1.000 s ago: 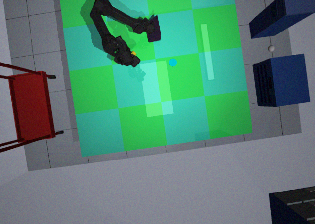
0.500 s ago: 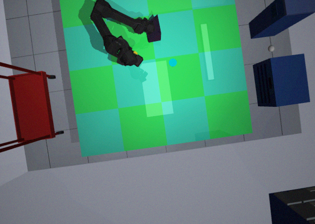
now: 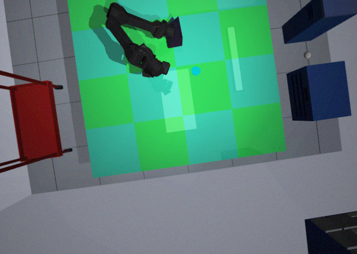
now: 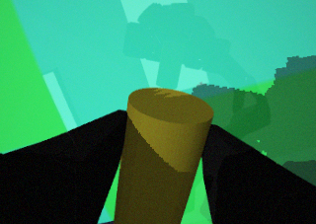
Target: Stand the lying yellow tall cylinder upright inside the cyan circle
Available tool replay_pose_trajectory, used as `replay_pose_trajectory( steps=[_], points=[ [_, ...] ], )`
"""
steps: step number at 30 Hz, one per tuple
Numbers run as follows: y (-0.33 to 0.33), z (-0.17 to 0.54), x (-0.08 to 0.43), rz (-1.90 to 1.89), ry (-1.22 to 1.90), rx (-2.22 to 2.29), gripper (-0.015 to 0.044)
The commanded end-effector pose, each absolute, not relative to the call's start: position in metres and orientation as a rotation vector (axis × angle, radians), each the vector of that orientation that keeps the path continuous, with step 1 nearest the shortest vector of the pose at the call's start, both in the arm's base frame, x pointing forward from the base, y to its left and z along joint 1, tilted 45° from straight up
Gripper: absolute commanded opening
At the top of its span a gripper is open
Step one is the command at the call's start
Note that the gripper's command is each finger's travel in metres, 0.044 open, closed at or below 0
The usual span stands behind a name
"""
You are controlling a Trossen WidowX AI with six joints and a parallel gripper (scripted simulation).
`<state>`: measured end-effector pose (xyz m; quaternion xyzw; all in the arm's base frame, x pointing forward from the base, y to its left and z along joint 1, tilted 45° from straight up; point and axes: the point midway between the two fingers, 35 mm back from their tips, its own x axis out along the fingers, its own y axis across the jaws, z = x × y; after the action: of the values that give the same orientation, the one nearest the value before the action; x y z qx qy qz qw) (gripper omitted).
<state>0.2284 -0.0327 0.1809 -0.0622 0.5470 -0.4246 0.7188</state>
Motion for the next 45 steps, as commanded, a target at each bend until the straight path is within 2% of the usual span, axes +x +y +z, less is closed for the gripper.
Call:
replay_pose_trajectory(
  steps=[1,45],
  points=[
    [-0.025,0.175,0.235,-0.890,1.253,-0.192,0.0105],
    [0.072,0.100,0.274,-0.303,1.600,-0.833,0.0105]
  ],
)
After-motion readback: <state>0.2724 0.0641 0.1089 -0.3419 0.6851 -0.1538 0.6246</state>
